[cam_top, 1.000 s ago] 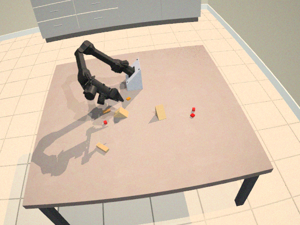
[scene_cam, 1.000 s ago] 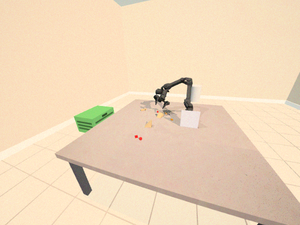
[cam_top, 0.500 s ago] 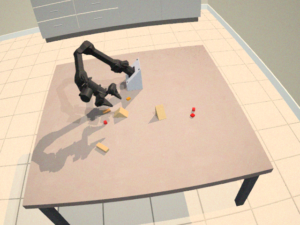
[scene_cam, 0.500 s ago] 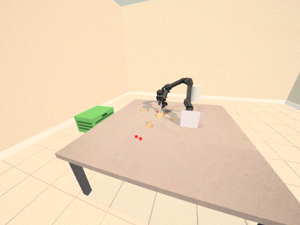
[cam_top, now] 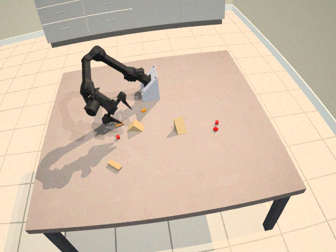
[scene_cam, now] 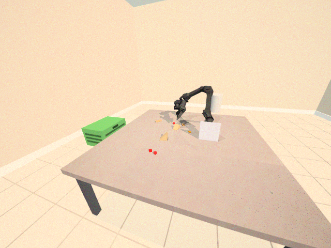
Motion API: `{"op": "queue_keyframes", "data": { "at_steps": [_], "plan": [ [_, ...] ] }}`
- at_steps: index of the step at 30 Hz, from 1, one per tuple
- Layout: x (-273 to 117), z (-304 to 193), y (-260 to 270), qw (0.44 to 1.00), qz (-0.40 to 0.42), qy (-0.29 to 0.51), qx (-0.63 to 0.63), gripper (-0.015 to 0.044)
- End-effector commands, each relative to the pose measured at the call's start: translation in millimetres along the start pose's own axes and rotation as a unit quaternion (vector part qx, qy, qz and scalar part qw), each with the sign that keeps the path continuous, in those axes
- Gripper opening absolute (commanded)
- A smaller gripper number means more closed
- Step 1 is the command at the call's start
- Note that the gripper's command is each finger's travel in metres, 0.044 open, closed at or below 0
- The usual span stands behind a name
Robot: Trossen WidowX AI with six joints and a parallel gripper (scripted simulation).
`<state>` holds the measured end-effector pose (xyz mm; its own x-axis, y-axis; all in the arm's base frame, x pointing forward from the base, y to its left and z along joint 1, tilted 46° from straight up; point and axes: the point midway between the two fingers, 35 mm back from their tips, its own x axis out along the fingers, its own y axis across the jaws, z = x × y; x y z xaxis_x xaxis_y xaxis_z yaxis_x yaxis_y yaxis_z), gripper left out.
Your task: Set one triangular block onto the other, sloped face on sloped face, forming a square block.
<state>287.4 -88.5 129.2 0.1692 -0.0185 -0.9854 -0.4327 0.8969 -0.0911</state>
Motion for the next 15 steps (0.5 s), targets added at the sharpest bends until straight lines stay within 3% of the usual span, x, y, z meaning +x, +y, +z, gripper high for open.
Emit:
{"op": "queue_keyframes", "data": {
  "at_steps": [1,7,15],
  "plan": [
    [-15.5,-17.2,-19.2,0.930,-0.005,-0.002,-0.367,0.0440],
    [-18.1,-21.5,-22.9,0.878,-0.005,0.000,-0.479,0.0440],
    [-18.2,-21.6,-23.1,0.876,-0.005,0.000,-0.482,0.0440]
  ]
}}
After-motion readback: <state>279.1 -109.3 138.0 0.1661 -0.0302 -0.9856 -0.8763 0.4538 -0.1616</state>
